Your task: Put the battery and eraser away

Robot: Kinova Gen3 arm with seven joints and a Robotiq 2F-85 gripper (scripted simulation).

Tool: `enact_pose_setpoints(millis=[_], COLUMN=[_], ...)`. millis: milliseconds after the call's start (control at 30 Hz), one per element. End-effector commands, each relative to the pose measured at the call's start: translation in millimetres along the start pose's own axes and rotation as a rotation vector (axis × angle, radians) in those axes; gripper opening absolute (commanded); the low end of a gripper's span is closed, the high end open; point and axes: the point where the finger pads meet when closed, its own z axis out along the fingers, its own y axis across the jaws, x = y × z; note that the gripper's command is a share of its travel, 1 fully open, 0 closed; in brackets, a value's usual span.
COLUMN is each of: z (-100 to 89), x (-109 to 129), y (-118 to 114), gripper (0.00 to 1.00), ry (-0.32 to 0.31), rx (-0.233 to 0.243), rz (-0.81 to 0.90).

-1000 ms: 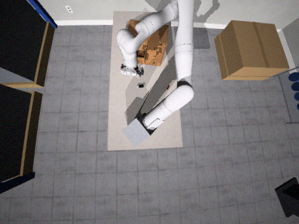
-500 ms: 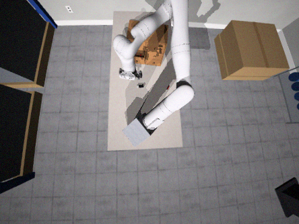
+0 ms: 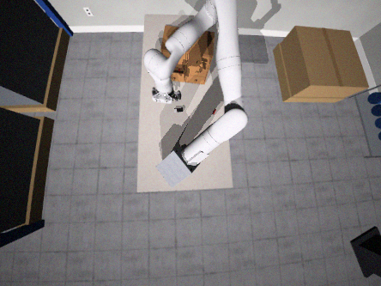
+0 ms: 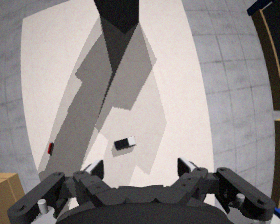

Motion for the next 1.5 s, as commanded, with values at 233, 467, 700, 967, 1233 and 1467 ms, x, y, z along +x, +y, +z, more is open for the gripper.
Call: enact_pose_setpoints(millis=[233,467,700,967,1233,1467], z=[5.2,13.0,22.2,31.0,43.8,52.2], x=[-1.6,-7.0,-13.5,-19.8,-28.7,-34.6], y=[0.6,0.7,0.8,0.9,1.0,1.1], gripper=[1.00,1.00,1.00,1.00,1.00,1.00], ry=[-0.071,-0.161,-0.270,-0.373,-0.522,-0.619], rx=[-0.001,-0.001,-0.002,-0.003,-0.004,-0.004], rz=[-0.012,-0.011,-0.011,-0.011,-0.011,-0.011])
